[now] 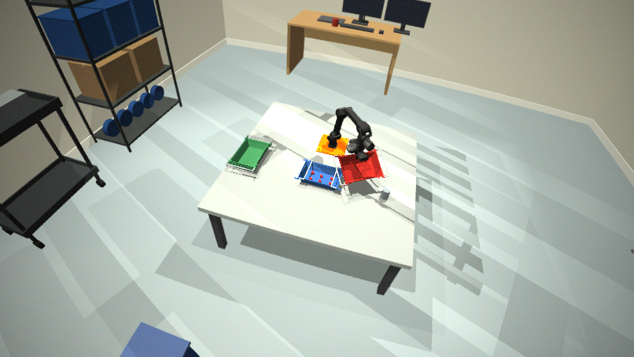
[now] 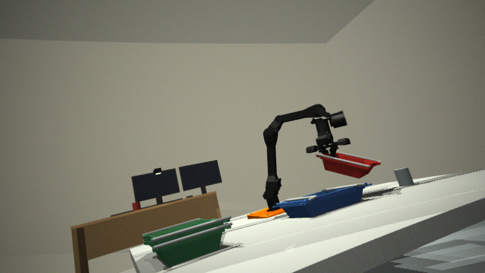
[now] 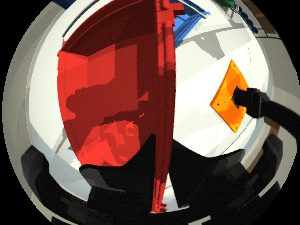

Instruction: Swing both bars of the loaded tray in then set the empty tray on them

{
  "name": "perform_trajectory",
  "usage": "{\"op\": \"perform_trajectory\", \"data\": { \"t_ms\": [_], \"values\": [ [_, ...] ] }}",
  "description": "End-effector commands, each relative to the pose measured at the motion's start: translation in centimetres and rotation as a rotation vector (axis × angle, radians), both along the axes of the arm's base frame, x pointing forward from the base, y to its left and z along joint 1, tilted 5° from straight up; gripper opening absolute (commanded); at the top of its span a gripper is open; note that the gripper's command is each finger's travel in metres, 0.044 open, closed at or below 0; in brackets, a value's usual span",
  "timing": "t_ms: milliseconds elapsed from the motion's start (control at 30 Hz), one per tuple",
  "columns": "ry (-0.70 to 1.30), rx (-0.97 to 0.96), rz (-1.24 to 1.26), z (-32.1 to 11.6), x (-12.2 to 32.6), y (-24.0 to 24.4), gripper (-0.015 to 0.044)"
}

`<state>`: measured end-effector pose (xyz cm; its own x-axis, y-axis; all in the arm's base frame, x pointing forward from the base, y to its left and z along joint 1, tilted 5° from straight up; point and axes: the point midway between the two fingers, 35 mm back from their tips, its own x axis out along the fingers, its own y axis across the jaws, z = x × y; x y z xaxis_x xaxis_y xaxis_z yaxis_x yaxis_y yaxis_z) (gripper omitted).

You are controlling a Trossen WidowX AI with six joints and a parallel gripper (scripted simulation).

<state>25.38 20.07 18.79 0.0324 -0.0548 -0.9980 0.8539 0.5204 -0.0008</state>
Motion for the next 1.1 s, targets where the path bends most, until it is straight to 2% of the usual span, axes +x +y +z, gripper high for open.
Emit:
{"op": "perform_trajectory", "data": {
  "t_ms": [0, 1067],
  "values": [
    [-0.037, 0.034, -0.035, 1.5, 0.8, -1.1, 0.0000],
    [-0.066, 0.040, -0.377, 3.2, 5.2, -12.4, 0.0000]
  ]
}}
